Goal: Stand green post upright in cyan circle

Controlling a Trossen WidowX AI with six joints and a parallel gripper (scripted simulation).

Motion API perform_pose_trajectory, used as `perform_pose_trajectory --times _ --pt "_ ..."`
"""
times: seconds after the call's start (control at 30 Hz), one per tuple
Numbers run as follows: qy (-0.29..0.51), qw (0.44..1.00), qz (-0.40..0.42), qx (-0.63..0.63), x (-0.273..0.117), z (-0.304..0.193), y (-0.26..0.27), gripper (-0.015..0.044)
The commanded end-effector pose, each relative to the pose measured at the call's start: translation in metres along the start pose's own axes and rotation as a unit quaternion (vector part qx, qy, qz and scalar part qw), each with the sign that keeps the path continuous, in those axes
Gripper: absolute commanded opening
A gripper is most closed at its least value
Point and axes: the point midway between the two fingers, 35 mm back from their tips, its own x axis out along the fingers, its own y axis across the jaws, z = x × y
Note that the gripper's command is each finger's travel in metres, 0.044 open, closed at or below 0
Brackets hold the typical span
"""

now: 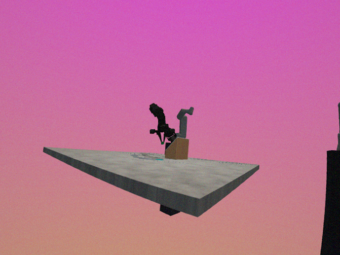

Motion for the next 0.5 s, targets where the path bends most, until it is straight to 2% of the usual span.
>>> perform_pose_trajectory --times 0.0,0.47 --pt "-0.013 1.000 0.014 0.003 0.0013 -0.0006 0.0000 0.0023" --pt "-0.043 0.998 0.052 0.005 0.0096 -0.0016 0.0031 0.0023"
